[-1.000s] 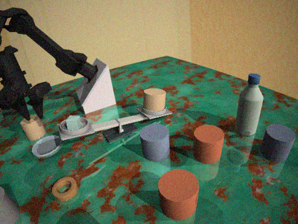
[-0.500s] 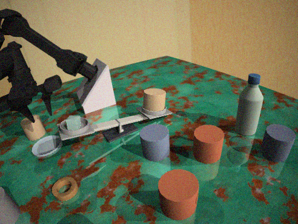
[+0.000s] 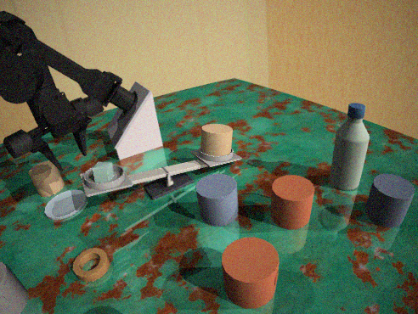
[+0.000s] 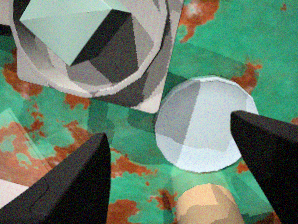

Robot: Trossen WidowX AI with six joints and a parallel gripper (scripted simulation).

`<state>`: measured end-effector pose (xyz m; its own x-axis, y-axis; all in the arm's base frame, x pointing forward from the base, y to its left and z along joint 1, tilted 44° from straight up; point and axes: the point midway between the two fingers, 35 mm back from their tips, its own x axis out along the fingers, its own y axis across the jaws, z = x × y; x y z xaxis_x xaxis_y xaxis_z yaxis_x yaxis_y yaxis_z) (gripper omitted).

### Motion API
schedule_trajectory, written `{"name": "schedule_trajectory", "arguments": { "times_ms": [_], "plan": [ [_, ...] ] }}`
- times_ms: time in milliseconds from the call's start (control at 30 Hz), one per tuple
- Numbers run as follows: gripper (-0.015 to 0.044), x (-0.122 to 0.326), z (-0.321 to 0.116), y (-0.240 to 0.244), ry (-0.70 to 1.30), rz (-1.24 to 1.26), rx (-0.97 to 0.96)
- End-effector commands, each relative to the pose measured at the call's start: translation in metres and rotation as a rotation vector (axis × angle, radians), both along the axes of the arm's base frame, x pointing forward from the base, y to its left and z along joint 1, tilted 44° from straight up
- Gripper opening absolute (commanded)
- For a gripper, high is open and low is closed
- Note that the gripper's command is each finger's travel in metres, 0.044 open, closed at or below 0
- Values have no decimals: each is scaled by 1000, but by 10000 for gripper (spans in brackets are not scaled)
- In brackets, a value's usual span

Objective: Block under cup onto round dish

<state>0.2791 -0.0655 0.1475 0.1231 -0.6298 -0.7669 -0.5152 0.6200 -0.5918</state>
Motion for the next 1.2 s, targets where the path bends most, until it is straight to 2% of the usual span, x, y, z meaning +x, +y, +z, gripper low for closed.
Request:
{"name": "schedule_trajectory", "arguments": {
  "times_ms": [0, 533, 1167],
  "plan": [
    [260, 7, -4, 12, 99, 119, -36],
    [260, 23, -23, 58, 437, 513, -155],
    [260, 27, -39, 44, 440, 517, -157]
  ]
}}
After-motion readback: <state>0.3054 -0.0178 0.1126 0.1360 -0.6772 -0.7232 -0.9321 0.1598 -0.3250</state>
